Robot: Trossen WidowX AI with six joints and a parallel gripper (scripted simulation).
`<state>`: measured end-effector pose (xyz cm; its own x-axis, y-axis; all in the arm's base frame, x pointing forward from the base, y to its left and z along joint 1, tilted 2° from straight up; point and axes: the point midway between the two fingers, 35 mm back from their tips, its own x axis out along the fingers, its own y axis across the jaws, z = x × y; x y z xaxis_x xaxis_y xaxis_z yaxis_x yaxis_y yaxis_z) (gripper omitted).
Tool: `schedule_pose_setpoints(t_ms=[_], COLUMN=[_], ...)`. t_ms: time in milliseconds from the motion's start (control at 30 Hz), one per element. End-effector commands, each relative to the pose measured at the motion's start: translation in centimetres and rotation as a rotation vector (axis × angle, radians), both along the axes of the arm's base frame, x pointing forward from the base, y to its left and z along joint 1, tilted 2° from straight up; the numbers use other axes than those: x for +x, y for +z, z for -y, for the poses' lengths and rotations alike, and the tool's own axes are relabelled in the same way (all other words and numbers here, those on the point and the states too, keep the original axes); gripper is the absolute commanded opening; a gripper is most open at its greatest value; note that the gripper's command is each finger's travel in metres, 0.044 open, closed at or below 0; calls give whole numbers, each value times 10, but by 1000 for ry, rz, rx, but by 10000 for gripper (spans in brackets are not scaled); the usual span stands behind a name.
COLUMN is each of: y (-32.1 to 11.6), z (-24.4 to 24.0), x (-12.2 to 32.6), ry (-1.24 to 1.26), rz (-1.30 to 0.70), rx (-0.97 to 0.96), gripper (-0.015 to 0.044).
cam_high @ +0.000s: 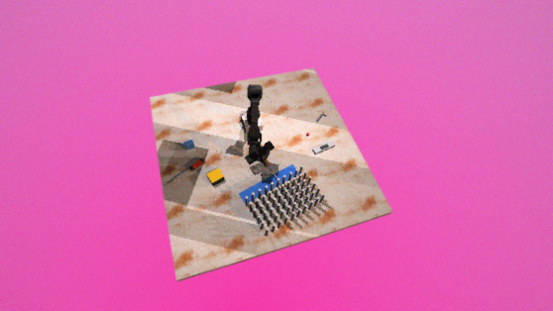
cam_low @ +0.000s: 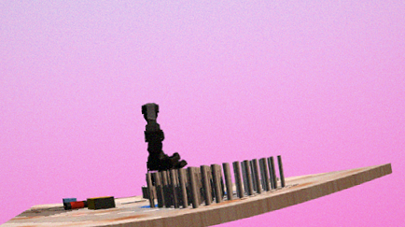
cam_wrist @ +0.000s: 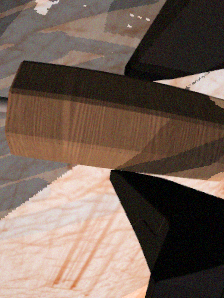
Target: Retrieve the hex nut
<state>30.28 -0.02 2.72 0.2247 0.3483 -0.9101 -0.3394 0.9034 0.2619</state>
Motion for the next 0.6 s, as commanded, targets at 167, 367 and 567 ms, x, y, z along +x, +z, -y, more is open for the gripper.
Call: schedule_pose_setpoints(t_ms=[167, 367, 567], y=[1, 2, 2], z=[-1, -3, -4], x=[8, 12, 16], ry=[-2, -2, -3], rz=[6, 6, 7], rx=[-2, -2, -2], gripper=[0, 0, 0])
